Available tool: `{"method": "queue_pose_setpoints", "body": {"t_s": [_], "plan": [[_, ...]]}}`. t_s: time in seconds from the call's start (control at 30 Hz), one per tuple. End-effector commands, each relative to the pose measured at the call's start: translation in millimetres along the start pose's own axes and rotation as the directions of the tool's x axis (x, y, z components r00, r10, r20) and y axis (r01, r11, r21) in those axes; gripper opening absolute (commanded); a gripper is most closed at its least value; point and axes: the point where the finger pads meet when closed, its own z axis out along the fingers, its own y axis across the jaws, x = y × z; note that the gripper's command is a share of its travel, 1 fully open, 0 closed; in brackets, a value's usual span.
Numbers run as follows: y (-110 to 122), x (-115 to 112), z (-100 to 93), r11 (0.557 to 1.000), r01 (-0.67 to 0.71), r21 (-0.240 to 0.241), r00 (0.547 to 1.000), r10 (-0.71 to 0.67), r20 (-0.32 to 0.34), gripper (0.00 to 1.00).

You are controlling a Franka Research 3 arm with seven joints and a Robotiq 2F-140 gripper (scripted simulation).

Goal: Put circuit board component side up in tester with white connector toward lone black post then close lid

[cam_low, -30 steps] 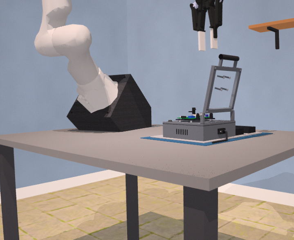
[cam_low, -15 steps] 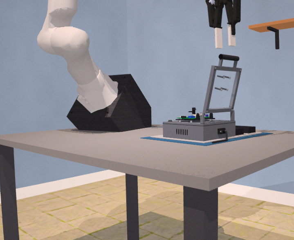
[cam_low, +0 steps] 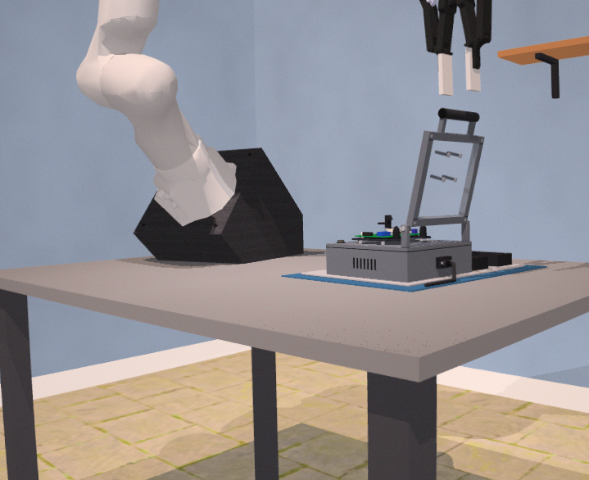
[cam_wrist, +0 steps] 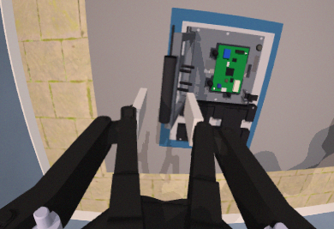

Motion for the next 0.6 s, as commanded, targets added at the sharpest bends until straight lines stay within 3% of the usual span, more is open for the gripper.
{"method": "queue_pose_setpoints", "body": {"t_s": [0.0, 0.57], "plan": [[0.9, 0.8, 0.0, 1.0, 0.015, -0.003, 1.0, -0.015, -0.006, 0.3], [0.9, 0.8, 1.5, 1.0, 0.015, -0.003, 1.0, -0.015, -0.006, 0.3]]}}
